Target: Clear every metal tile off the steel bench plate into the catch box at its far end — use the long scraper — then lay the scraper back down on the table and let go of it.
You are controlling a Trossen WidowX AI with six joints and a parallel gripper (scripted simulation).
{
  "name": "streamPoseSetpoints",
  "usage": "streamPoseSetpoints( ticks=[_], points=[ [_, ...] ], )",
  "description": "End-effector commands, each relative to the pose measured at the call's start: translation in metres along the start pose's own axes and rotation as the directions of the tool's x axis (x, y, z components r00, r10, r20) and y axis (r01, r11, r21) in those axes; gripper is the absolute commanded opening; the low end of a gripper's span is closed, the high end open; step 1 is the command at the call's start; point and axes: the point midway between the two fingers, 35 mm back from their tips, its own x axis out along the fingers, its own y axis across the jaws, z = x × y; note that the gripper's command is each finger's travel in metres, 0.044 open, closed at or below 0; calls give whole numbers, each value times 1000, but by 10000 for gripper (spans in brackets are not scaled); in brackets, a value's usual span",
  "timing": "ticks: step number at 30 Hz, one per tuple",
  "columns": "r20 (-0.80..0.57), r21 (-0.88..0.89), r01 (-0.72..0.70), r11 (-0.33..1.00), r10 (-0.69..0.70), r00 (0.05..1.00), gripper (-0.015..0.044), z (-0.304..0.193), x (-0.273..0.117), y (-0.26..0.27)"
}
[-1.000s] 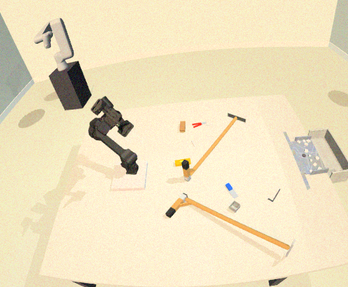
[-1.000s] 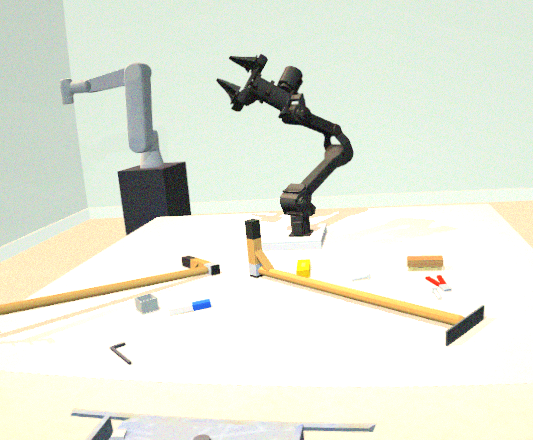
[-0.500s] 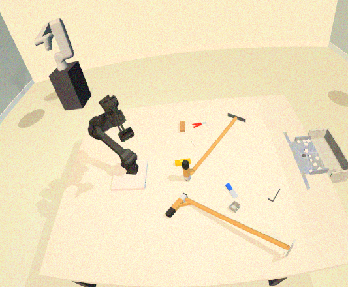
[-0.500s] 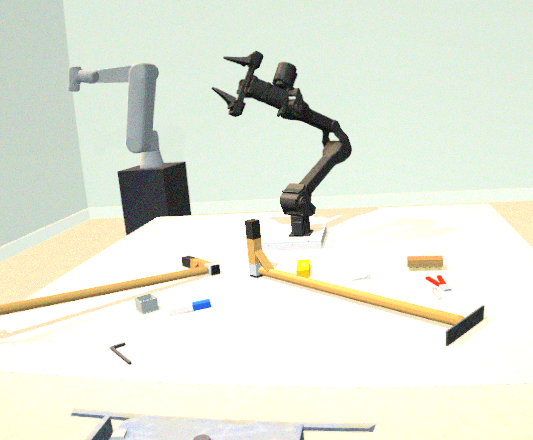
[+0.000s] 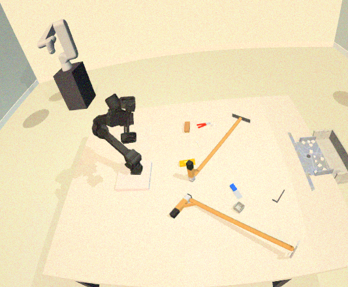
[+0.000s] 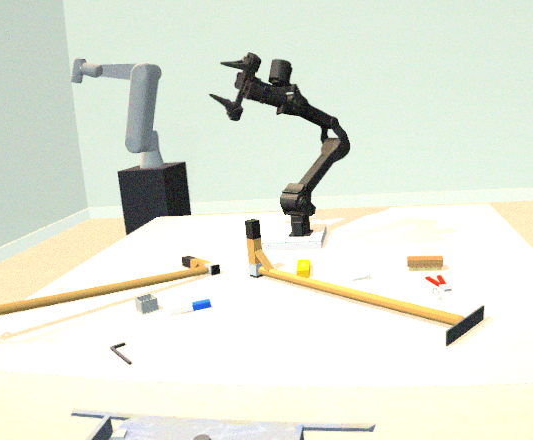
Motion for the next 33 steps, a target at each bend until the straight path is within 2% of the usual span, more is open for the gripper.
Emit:
streamPoseSetpoints(
  ticks=[1,17,33],
  points=[
    [-47,-113,17,993,-23,999,440,-7,2,-2],
    [-222,-509,-1,861,-130,966,440,-35,3,-16],
    [-383,-774,-165,612,-244,891,440,-61,-4,-31]
  ],
)
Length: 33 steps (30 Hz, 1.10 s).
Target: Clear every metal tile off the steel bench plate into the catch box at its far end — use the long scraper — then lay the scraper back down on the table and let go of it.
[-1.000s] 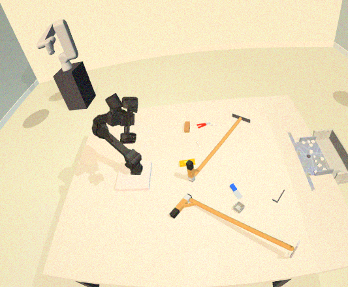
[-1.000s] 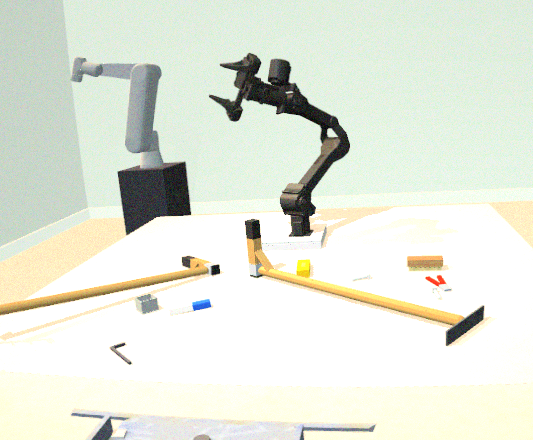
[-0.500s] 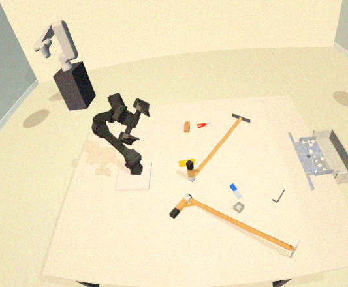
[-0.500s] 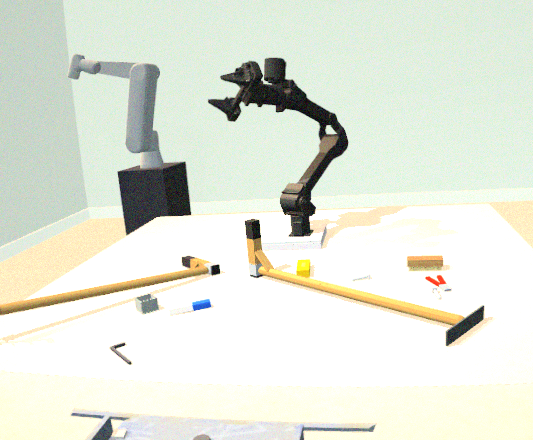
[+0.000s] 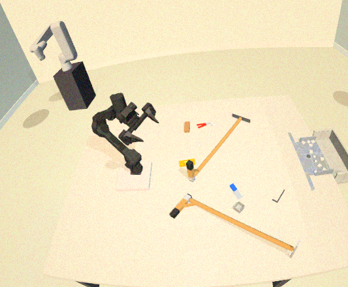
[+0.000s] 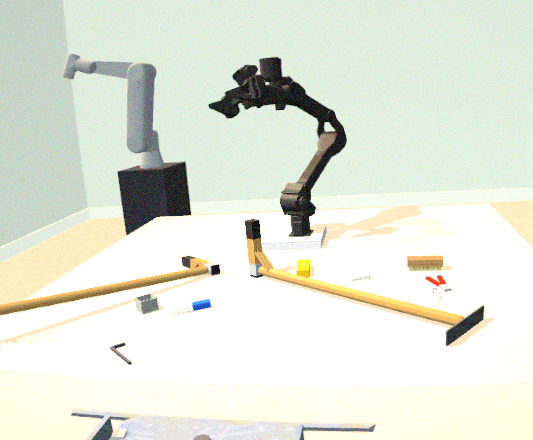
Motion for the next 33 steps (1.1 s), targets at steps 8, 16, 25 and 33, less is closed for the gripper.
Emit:
streamPoseSetpoints(
  ticks=[8,16,25,33],
  points=[
    [-143,-265,-73,961,36,989,440,-19,0,7],
    [-163,-296,-87,951,40,986,440,-22,0,7],
    [-163,-296,-87,951,40,986,440,-22,0,7],
    [-163,-296,-87,951,40,986,440,-22,0,7]
  ],
)
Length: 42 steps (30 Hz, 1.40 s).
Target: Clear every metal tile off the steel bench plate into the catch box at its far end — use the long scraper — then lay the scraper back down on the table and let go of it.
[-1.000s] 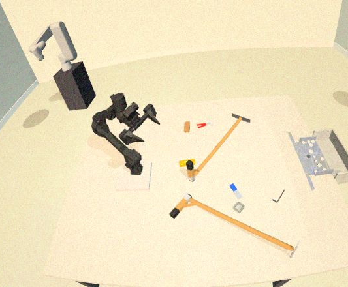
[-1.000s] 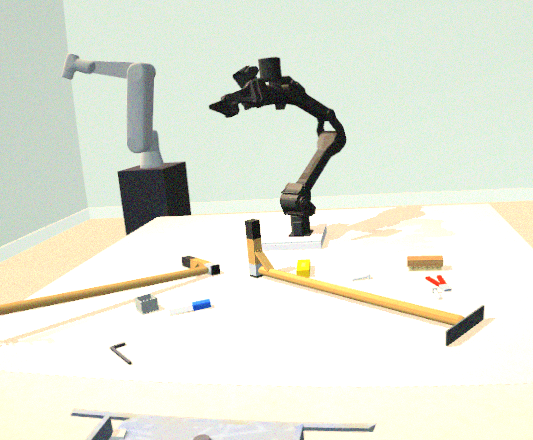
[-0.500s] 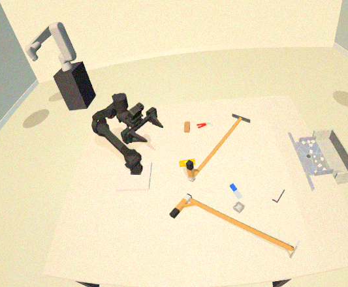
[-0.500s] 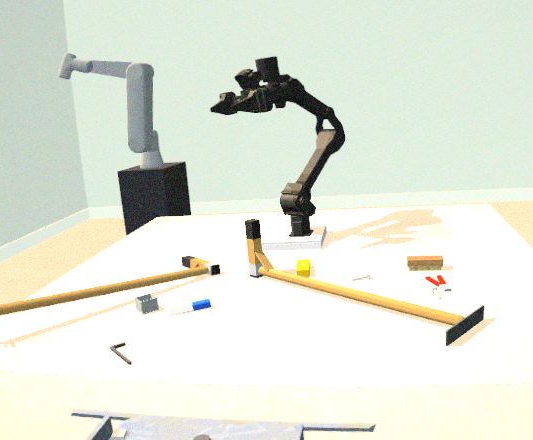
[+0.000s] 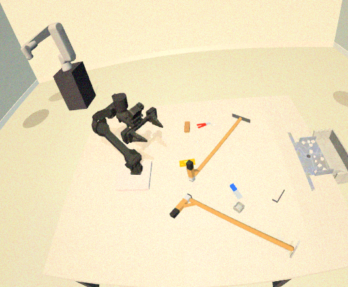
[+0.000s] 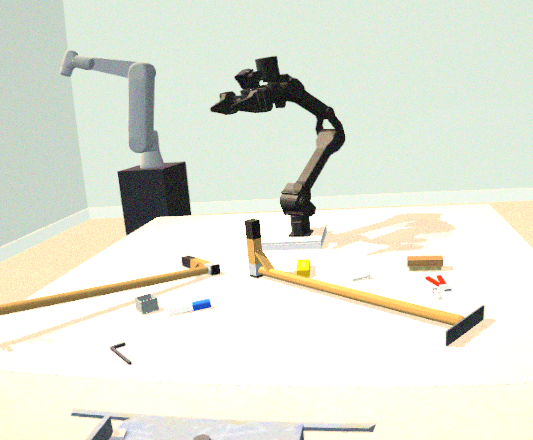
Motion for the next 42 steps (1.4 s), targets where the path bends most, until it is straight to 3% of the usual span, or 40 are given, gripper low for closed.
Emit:
streamPoseSetpoints(
  ticks=[1,14,27,42],
  points=[
    [-2,-5,-3,1000,3,1000,440,0,0,0],
    [2,12,3,1000,-3,1000,440,0,0,-1],
    [87,344,73,936,-109,990,440,10,-8,-25],
    [183,669,53,742,-233,955,440,22,-21,-50]
  ],
)
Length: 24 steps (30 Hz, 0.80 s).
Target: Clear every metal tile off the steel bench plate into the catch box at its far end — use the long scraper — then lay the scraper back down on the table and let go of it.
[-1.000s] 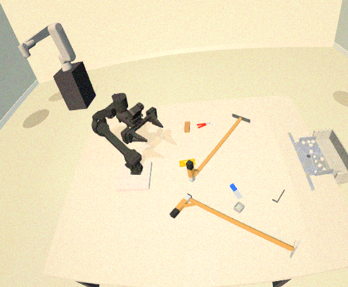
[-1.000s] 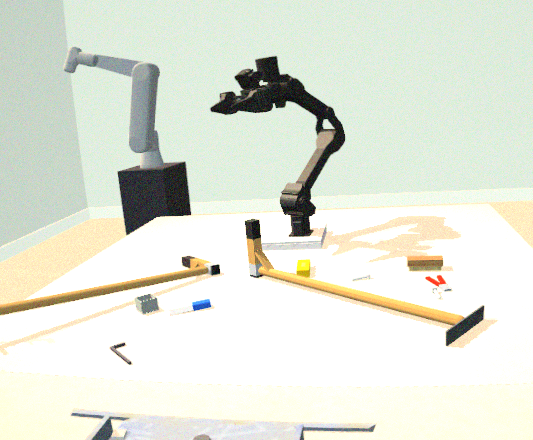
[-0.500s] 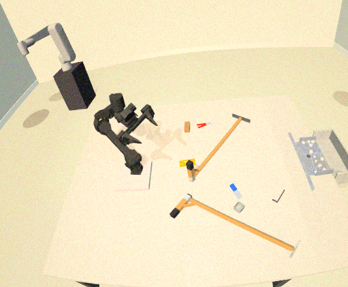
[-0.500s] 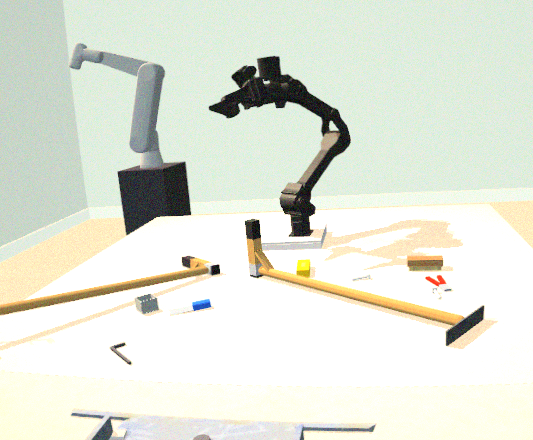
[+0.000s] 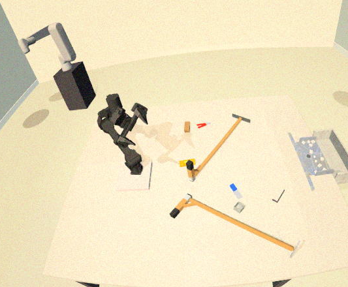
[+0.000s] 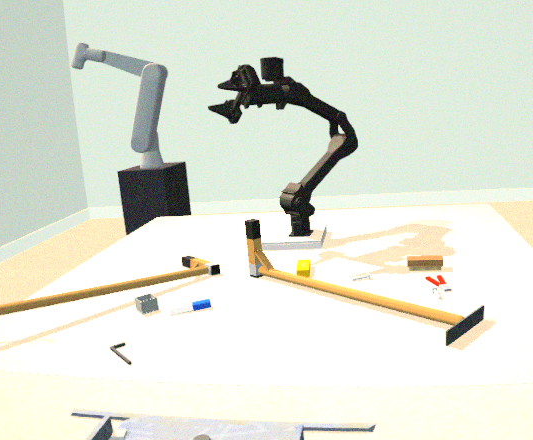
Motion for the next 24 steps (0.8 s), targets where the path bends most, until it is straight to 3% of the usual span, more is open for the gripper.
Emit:
streamPoseSetpoints(
  ticks=[1,24],
  points=[
    [35,104,10,995,-13,999,440,4,-1,-6],
    [270,593,-107,798,-72,960,440,42,-20,-24]
  ],
)
